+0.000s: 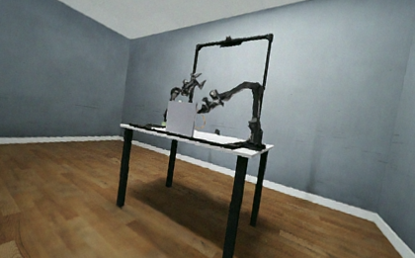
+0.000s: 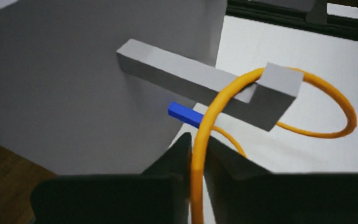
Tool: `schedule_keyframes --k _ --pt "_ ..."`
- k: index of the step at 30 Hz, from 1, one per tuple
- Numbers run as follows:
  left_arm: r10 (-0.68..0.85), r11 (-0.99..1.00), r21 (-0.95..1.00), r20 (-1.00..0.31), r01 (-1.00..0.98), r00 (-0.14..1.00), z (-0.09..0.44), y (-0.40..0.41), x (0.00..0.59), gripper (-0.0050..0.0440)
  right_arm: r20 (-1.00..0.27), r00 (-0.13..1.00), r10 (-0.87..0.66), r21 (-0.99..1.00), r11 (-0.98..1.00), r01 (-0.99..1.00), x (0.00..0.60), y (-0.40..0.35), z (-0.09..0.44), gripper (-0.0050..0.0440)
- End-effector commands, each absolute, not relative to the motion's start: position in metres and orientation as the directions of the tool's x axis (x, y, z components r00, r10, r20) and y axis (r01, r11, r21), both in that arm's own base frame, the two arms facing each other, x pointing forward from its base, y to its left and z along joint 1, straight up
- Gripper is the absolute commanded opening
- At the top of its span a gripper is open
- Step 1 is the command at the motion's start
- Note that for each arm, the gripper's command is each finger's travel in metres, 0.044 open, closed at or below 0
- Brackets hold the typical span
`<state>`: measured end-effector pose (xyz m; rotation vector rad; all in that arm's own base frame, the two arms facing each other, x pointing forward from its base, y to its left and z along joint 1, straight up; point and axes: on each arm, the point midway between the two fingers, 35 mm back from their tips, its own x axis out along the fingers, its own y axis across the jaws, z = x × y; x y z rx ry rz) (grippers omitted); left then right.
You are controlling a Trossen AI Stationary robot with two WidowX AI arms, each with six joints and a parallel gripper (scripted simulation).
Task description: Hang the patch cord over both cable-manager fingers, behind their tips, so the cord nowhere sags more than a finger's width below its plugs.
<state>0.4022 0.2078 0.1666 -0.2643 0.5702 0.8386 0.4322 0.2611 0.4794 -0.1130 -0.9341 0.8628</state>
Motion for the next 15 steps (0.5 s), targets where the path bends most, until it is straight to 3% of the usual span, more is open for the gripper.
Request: schedule_keyframes --k 1,15 --pt "0.63 0.648 -0.016 -0.55 -0.761 0.548 0.179 0.209 0.403 0.0025 0.623 0.339 0.705 -0.43 0.671 -0.604 0.445 0.256 0.456 0.044" --pt "0.63 0.648 -0.016 -0.55 -0.761 0.548 0.179 0.209 0.403 0.0025 0.5 0.472 0.726 -0.38 0.674 -0.634 0.481 0.245 0.376 0.044"
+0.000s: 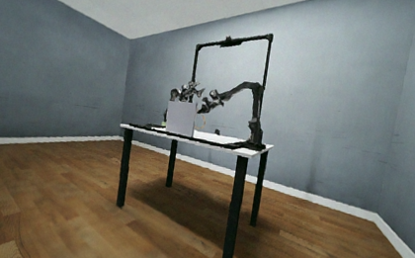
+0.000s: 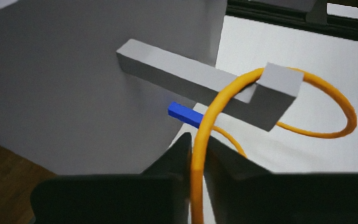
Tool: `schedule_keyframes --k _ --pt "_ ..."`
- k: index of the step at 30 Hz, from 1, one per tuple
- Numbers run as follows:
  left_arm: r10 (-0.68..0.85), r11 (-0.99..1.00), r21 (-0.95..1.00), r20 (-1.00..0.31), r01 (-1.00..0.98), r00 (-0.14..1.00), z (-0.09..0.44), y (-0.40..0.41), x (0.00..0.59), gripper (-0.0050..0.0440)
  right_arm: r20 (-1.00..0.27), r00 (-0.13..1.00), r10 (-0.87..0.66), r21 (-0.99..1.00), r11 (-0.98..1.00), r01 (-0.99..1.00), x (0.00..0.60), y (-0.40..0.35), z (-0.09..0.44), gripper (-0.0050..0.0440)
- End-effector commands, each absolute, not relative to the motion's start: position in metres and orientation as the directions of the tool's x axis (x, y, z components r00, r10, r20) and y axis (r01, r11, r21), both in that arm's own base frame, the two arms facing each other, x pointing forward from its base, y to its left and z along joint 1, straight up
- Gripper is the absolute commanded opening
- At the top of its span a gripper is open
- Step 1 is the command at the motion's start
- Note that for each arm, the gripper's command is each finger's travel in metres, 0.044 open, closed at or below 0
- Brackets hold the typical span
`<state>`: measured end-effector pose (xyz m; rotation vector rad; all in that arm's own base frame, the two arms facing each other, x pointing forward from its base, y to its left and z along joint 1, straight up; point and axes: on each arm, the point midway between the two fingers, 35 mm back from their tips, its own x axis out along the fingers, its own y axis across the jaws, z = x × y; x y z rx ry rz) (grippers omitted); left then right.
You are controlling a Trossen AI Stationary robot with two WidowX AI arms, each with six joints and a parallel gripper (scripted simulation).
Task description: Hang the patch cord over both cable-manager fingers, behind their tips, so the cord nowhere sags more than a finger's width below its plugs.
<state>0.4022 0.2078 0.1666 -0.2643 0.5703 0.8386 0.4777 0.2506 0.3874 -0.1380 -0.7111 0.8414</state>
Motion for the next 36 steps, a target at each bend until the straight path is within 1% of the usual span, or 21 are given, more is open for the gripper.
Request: schedule_keyframes --k 1,2,16,18,19,33,35,36 --pt "0.63 0.648 -0.016 -0.55 -0.761 0.548 0.179 0.209 0.403 0.0025 0.5 0.472 0.726 -0.38 0.674 -0.634 0.481 0.245 0.376 0.044" --pt "0.63 0.648 -0.016 -0.55 -0.761 0.548 0.179 0.209 0.403 0.0025 0.471 0.498 0.728 -0.367 0.675 -0.64 0.487 0.242 0.358 0.044" --pt "0.63 0.648 -0.016 -0.55 -0.761 0.548 0.179 0.209 0.403 0.0025 0.314 0.613 0.725 -0.294 0.688 -0.664 0.509 0.22 0.267 0.044" --pt "0.63 0.648 -0.016 -0.55 -0.761 0.548 0.179 0.209 0.403 0.0025 0.314 0.613 0.725 -0.294 0.688 -0.664 0.509 0.22 0.267 0.044" --pt "0.63 0.648 -0.016 -0.55 -0.761 0.548 0.179 0.209 0.403 0.0025 0.282 0.633 0.721 -0.273 0.693 -0.667 0.511 0.214 0.248 0.044" --pt "0.63 0.648 -0.016 -0.55 -0.761 0.548 0.179 0.209 0.403 0.0025 0.111 0.724 0.681 -0.144 0.732 -0.666 0.516 0.178 0.155 0.044" --pt "0.63 0.648 -0.016 -0.55 -0.761 0.548 0.179 0.209 0.403 0.0025 0.111 0.724 0.681 -0.144 0.732 -0.666 0.516 0.178 0.155 0.044" --pt "0.63 0.648 -0.016 -0.55 -0.761 0.548 0.179 0.209 0.403 0.0025 0.079 0.738 0.67 -0.118 0.741 -0.661 0.515 0.17 0.138 0.044"
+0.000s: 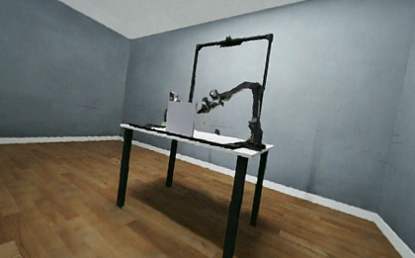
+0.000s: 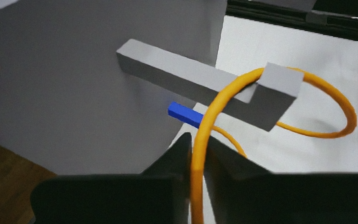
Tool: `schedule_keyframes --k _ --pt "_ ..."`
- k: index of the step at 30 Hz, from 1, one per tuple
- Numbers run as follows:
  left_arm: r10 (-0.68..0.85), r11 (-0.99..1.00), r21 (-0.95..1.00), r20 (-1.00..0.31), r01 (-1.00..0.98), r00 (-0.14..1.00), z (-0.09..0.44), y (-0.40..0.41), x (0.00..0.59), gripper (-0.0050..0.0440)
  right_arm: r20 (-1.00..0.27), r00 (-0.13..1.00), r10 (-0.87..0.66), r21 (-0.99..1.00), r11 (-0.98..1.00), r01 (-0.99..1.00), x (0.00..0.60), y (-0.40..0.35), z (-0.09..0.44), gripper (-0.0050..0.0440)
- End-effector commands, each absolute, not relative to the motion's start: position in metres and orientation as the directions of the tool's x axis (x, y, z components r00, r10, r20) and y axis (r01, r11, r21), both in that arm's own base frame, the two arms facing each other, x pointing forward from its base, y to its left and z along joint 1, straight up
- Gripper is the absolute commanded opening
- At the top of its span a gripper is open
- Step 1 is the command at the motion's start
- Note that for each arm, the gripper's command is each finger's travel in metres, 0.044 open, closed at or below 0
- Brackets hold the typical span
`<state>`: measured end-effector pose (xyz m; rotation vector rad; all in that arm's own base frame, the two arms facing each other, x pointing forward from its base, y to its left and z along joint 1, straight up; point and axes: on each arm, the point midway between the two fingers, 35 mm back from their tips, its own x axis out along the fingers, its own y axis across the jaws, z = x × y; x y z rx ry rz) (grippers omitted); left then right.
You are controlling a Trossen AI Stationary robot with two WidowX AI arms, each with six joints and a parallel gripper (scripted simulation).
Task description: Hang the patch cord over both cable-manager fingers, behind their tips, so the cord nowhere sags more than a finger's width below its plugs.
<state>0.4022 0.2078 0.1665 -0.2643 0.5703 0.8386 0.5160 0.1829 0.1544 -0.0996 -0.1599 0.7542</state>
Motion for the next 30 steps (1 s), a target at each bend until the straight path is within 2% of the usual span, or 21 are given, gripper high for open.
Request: schedule_keyframes --k 1,9,30 --pt "0.63 0.648 -0.016 -0.55 -0.761 0.548 0.179 0.209 0.403 0.0025 0.063 0.744 0.665 -0.106 0.746 -0.658 0.515 0.166 0.13 0.044" --pt "0.63 0.648 -0.016 -0.55 -0.761 0.548 0.179 0.209 0.403 0.0025 0.01 0.775 0.632 -0.006 0.775 -0.632 0.517 0.148 0.098 0.044" --pt "0.63 0.648 -0.016 -0.55 -0.761 0.548 0.179 0.209 0.403 0.0025 0.026 0.773 0.634 -0.014 0.773 -0.634 0.523 0.151 0.106 0.044"
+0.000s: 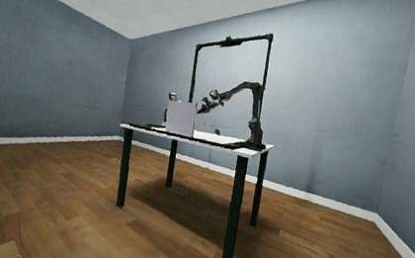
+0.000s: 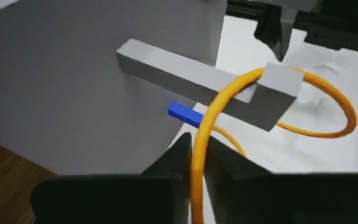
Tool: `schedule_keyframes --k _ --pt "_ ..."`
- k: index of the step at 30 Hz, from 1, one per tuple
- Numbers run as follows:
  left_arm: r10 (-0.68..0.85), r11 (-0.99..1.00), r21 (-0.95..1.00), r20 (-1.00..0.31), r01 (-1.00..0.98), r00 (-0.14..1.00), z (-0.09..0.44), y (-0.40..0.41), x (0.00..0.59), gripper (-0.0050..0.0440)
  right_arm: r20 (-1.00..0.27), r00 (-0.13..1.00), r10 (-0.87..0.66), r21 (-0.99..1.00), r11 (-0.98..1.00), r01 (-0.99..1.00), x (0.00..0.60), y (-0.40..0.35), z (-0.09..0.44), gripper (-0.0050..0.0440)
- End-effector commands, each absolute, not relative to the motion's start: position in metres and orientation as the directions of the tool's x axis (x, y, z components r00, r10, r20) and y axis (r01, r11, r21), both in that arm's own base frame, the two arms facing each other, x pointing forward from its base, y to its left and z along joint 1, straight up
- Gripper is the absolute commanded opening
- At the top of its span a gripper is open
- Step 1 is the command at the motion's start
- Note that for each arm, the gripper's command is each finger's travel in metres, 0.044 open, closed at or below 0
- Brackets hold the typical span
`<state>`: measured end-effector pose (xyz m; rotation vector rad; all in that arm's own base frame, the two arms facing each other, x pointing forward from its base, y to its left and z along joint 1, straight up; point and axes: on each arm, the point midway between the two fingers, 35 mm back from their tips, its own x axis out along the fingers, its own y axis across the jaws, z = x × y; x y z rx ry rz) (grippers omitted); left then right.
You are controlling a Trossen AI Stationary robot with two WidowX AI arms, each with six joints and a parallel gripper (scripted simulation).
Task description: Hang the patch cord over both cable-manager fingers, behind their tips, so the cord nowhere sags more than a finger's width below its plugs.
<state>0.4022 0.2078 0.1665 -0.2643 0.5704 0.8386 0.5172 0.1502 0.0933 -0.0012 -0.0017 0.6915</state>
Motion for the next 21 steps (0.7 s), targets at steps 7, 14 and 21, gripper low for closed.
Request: schedule_keyframes --k 7,14,21 --pt "0.63 0.648 -0.016 -0.55 -0.761 0.548 0.1793 0.2086 0.4033 0.0025 0.026 0.771 0.636 -0.014 0.772 -0.636 0.5236 0.153 0.106 0.044" --pt "0.63 0.648 -0.016 -0.55 -0.761 0.548 0.1793 0.2086 0.4033 0.0025 0.022 0.771 0.636 -0.011 0.772 -0.636 0.5264 0.155 0.1035 0.044" --pt "0.63 0.648 -0.016 -0.55 -0.761 0.548 0.1793 0.2086 0.4033 0.0025 0.034 0.771 0.636 -0.018 0.771 -0.636 0.5293 0.1567 0.111 0.044"
